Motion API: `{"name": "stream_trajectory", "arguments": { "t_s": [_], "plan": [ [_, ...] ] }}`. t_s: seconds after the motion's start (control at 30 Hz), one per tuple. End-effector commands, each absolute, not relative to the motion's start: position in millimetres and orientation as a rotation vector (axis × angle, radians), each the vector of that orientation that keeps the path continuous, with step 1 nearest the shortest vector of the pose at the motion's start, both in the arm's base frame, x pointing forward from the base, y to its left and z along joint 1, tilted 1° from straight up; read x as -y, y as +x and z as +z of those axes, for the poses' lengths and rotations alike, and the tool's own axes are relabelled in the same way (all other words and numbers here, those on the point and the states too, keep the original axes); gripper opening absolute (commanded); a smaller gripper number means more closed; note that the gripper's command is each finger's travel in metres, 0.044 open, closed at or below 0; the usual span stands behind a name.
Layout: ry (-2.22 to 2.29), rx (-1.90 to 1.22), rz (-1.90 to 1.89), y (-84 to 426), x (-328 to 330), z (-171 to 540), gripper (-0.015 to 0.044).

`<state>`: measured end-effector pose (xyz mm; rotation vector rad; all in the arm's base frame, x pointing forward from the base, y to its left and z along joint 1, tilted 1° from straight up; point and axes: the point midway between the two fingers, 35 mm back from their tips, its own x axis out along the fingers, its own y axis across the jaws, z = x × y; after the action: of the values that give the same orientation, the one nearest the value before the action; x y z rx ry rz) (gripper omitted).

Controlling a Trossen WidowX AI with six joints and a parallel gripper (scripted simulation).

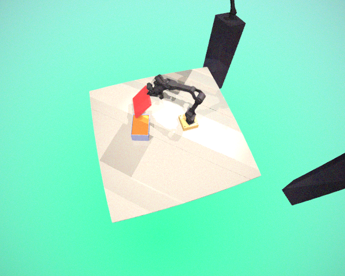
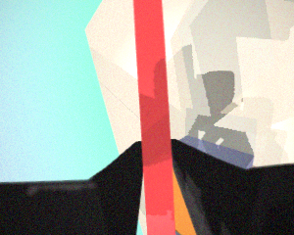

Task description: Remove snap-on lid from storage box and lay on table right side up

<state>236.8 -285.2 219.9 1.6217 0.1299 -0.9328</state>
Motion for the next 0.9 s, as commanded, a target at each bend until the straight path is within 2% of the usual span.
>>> {"name": "stream_trajectory", "arguments": {
  "t_s": [0.0, 0.87],
  "plan": [
    [1.617, -0.128, -0.924, 233, 295, 223, 0.0000],
    [1.612, -0.128, -0.926, 205, 338, 224, 0.0000]
  ]
}}
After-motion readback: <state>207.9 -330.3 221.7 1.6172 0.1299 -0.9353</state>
